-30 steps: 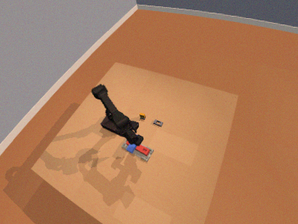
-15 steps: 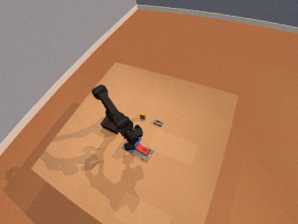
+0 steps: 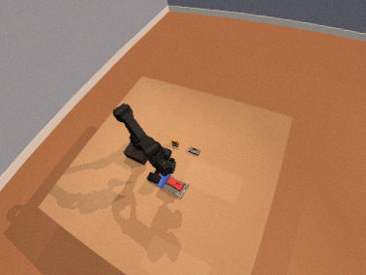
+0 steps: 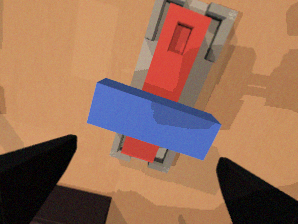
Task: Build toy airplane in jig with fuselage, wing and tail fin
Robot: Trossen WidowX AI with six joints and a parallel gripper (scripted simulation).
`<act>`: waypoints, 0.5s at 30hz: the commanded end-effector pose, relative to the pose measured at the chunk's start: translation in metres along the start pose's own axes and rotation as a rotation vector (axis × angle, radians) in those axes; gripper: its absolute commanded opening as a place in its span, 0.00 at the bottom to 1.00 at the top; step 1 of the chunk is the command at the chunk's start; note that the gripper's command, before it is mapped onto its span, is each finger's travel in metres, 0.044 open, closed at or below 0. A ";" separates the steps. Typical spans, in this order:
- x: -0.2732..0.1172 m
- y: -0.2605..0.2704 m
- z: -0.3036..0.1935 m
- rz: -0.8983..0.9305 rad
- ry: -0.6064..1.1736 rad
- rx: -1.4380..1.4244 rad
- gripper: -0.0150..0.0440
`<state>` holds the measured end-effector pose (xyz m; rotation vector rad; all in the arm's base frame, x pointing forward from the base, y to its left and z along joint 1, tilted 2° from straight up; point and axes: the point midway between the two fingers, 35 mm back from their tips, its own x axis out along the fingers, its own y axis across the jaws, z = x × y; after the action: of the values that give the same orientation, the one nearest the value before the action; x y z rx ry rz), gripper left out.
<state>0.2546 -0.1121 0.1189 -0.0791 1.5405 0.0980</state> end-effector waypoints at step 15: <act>0.001 0.208 -0.016 0.021 -0.002 -0.017 1.00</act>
<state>0.2342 0.0683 0.1200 -0.0864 1.5315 0.1362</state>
